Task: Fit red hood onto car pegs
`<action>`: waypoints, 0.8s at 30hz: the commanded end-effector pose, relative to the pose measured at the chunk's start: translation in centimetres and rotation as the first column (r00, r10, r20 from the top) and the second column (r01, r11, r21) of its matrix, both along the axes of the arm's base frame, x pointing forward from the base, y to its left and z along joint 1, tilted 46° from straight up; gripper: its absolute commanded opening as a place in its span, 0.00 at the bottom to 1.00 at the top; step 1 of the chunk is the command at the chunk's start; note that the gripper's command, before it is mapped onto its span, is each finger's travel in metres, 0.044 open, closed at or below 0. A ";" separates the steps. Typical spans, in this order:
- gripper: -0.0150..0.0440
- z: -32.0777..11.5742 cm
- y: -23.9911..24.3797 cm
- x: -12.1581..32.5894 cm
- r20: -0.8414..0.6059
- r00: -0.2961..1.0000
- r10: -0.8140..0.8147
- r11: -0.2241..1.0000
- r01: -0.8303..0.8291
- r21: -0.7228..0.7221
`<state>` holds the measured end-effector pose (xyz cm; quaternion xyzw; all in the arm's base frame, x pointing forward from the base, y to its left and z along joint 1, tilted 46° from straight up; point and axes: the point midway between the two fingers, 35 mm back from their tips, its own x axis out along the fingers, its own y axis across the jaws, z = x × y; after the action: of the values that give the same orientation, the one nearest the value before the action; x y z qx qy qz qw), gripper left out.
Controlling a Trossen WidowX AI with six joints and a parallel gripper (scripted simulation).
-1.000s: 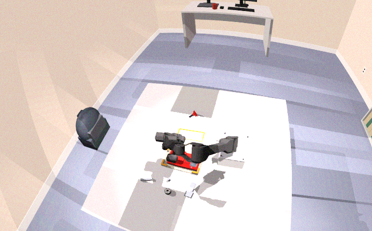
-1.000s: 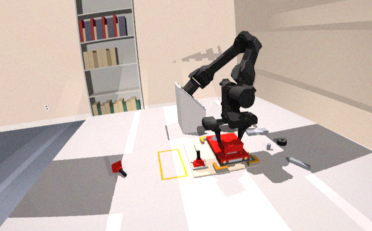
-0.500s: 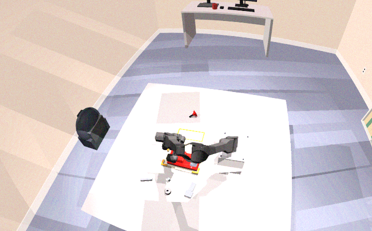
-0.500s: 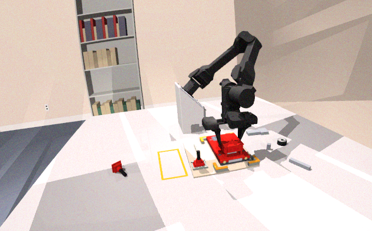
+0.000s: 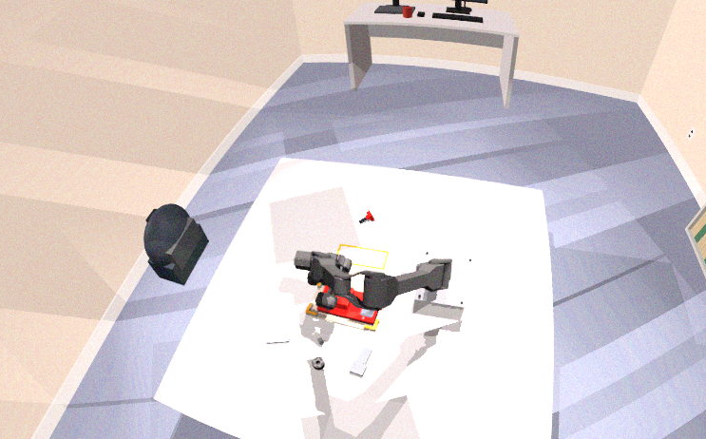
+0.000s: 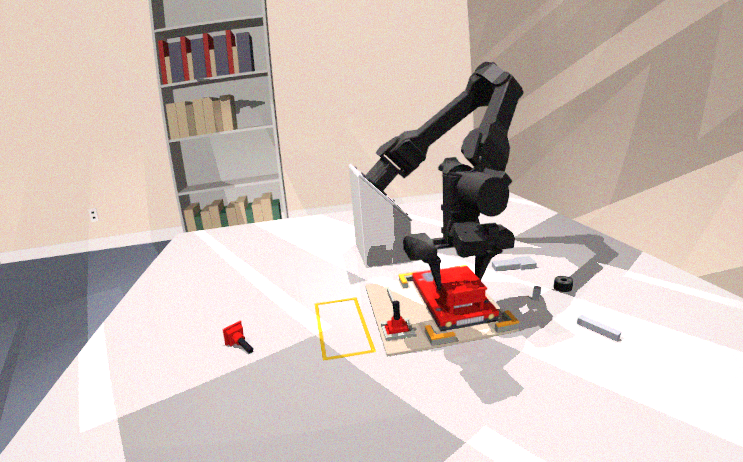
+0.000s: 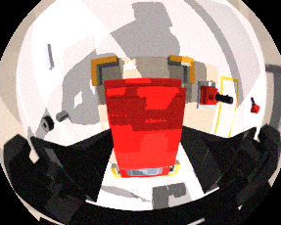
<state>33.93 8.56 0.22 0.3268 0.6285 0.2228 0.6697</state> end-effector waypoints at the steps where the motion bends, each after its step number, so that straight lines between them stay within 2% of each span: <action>1: 0.25 0.1 0.1 0.0 0.001 1.000 -0.002 1.000 0.002 0.005; 24: 0.25 -0.4 0.6 0.1 0.000 1.000 -0.002 1.000 0.002 0.005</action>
<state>34.03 8.96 -0.01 0.3274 0.6272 0.2232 0.6705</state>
